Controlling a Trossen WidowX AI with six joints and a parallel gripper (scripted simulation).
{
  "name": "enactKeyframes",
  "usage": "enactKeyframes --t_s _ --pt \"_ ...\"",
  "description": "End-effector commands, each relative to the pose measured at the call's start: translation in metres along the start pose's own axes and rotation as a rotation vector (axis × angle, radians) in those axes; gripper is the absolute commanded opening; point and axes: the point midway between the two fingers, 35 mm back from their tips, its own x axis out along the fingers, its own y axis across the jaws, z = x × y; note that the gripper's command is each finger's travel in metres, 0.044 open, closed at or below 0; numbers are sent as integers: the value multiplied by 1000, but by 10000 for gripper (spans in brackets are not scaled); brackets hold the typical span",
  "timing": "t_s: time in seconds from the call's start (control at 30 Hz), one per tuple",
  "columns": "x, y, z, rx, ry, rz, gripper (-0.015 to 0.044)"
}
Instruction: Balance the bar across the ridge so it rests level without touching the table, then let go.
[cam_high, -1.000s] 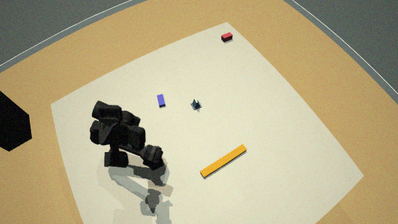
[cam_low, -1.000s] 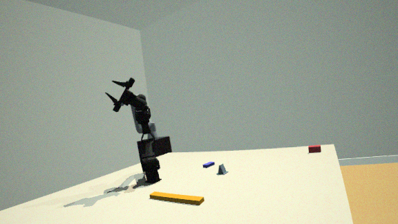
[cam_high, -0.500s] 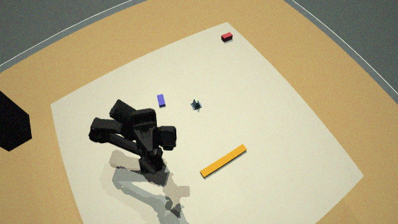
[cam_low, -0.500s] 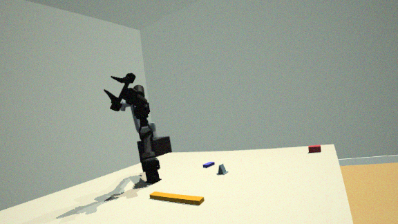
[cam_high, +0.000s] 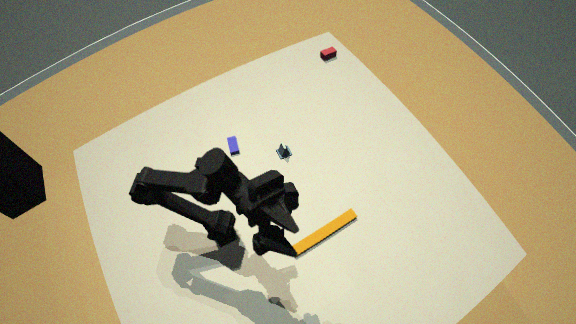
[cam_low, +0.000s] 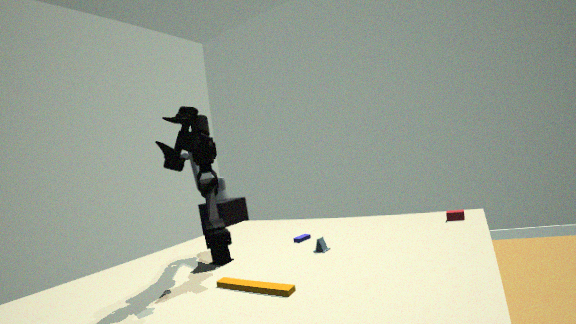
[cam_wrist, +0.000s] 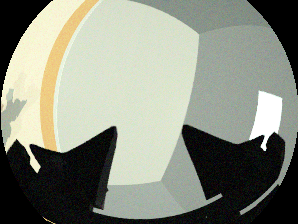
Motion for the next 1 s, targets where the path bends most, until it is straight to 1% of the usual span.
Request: enactKeyframes --t_s 0.0,0.23,0.47,0.7,0.97 --pt "9 12 22 25 -76 58 315" --pt "20 41 65 78 -210 198 315" --pt "23 73 105 135 -323 363 315" --pt "17 106 140 189 -409 550 315" --pt "2 145 175 238 -471 782 315"
